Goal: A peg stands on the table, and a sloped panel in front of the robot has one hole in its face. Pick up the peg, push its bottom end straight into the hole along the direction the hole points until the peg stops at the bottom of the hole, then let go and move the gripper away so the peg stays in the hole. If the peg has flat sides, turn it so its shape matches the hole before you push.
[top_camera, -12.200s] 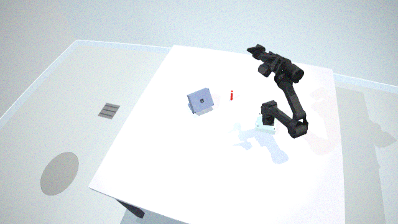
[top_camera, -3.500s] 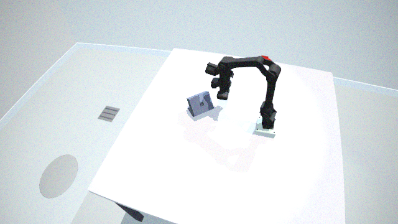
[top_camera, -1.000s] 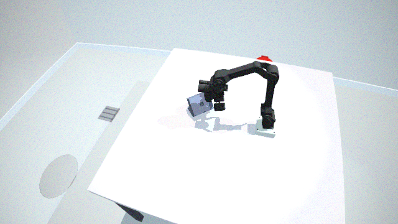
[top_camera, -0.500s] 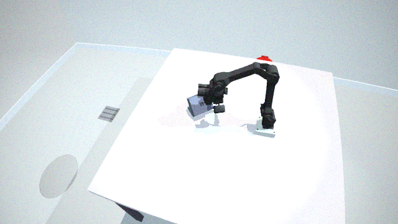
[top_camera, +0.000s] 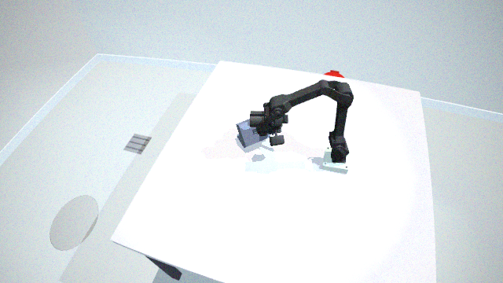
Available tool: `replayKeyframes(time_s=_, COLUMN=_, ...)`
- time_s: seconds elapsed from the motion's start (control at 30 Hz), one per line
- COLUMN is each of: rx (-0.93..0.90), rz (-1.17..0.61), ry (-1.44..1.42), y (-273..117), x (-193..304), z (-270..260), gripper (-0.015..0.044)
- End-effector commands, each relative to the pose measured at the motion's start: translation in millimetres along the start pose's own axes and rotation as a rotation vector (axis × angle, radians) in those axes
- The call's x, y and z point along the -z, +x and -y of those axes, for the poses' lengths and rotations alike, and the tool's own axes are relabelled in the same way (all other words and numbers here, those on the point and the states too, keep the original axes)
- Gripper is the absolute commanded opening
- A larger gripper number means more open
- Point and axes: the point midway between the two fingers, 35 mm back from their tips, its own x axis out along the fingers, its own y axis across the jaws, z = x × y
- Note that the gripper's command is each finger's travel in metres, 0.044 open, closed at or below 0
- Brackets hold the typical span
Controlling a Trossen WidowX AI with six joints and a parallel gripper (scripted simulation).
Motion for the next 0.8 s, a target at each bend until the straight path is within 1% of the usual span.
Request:
replayKeyframes(time_s=0.0, rx=0.02, rz=0.011, ry=-0.009, y=-3, x=-3, z=-2, gripper=0.0)
replayKeyframes(time_s=0.77, rx=0.112, rz=0.078, ry=-0.078, y=-21, x=-16, z=-16, gripper=0.0)
